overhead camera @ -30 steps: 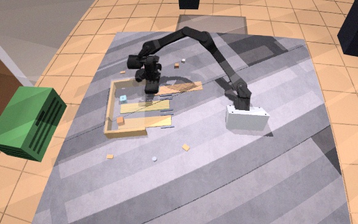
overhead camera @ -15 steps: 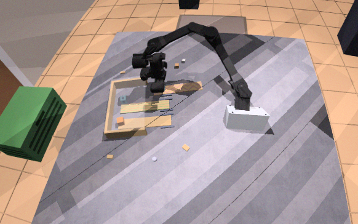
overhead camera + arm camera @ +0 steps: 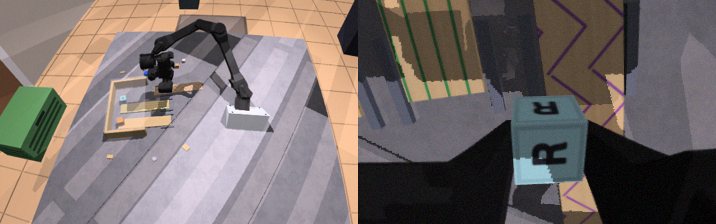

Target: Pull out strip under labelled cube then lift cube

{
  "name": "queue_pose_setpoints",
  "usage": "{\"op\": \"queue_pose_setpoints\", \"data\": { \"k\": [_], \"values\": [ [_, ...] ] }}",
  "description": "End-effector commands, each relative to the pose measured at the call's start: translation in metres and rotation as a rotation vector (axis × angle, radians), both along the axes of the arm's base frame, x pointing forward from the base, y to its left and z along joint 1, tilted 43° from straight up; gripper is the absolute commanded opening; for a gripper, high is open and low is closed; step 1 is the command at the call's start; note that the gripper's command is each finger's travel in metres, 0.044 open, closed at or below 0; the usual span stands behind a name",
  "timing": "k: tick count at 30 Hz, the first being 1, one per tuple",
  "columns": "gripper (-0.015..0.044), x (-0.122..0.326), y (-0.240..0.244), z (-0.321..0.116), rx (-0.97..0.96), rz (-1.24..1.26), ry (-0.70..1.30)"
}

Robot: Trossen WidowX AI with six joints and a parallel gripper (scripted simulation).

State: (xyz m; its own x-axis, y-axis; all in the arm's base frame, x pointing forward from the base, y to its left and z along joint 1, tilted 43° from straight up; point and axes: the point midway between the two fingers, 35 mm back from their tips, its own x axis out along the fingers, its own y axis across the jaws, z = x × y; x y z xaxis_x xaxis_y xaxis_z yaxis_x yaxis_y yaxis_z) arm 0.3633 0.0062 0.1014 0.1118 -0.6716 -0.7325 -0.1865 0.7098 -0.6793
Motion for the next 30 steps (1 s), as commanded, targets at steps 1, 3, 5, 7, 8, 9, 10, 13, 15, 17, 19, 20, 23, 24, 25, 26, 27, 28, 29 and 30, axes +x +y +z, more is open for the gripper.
{"op": "queue_pose_setpoints", "data": {
  "k": [1,3,5,7,8,9,10,13,15,17,19,20,23,24,25,26,27,28,29,30],
  "values": [
    [0.0000,-0.013,0.002,0.000,0.010,-0.001,-0.008],
    [0.0000,-0.019,0.003,-0.002,0.010,-0.001,-0.008],
    [0.0000,-0.026,0.004,-0.003,0.009,-0.001,-0.008],
    [0.0000,-0.033,0.004,-0.005,0.009,-0.001,-0.008],
    [0.0000,-0.037,0.004,-0.006,0.008,-0.002,-0.008],
    [0.0000,-0.040,0.004,-0.007,0.008,-0.002,-0.008],
    [0.0000,-0.044,0.005,-0.007,0.008,-0.002,-0.009],
    [0.0000,-0.055,0.005,-0.010,0.006,-0.002,-0.009],
    [0.0000,-0.062,0.005,-0.012,0.006,-0.003,-0.009],
    [0.0000,-0.068,0.004,-0.014,0.005,-0.003,-0.010],
    [0.0000,-0.071,0.004,-0.014,0.005,-0.003,-0.010],
    [0.0000,-0.071,0.005,-0.014,0.005,-0.003,-0.010],
    [0.0000,-0.071,0.013,-0.005,0.006,-0.003,-0.009],
    [0.0000,-0.072,0.017,-0.001,0.006,-0.003,-0.009],
    [0.0000,-0.073,0.020,0.002,0.006,-0.003,-0.009],
    [0.0000,-0.073,0.024,0.006,0.006,-0.003,-0.009],
    [0.0000,-0.074,0.026,0.009,0.006,-0.003,-0.009],
    [0.0000,-0.075,0.028,0.011,0.006,-0.003,-0.009],
    [0.0000,-0.075,0.028,0.012,0.006,-0.003,-0.009],
    [0.0000,-0.075,0.028,0.012,0.006,-0.003,-0.009]
  ]
}}
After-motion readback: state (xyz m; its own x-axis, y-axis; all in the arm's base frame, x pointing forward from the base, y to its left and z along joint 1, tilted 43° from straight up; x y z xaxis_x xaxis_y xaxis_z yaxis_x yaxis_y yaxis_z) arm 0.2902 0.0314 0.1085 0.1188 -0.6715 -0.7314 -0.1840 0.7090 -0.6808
